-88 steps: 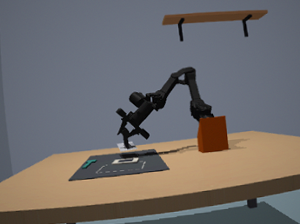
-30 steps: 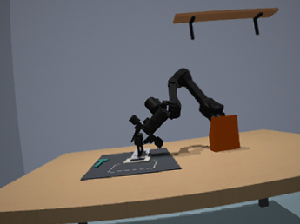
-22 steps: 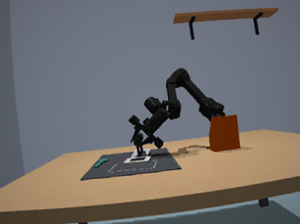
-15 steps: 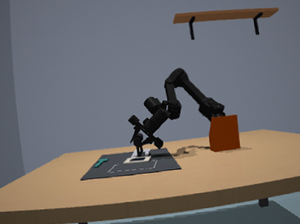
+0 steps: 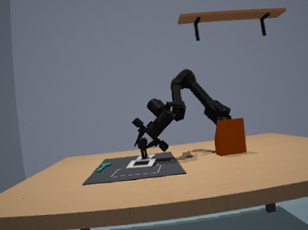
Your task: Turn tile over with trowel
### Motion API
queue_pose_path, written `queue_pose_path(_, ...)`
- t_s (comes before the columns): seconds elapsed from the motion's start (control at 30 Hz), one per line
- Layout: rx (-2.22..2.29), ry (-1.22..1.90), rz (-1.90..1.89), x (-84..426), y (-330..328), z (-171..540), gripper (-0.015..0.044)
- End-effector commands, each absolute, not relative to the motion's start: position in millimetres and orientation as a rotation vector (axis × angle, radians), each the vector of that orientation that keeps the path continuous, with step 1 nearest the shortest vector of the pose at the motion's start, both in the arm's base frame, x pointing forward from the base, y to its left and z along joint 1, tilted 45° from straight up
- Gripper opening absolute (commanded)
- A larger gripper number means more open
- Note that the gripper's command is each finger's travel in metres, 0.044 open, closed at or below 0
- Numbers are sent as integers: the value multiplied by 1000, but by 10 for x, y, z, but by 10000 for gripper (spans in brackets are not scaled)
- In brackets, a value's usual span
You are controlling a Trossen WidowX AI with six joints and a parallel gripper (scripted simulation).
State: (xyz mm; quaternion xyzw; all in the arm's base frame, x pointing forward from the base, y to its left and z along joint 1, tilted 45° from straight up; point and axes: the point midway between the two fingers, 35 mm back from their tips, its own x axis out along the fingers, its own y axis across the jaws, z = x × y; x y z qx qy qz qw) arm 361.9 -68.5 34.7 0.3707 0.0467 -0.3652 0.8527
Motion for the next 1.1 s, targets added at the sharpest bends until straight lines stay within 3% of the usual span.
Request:
queue_pose_path(0.0,813,93,-747,3648,-598,435,0)
queue_pose_path(1.07,817,93,-746,3734,-39,430,0)
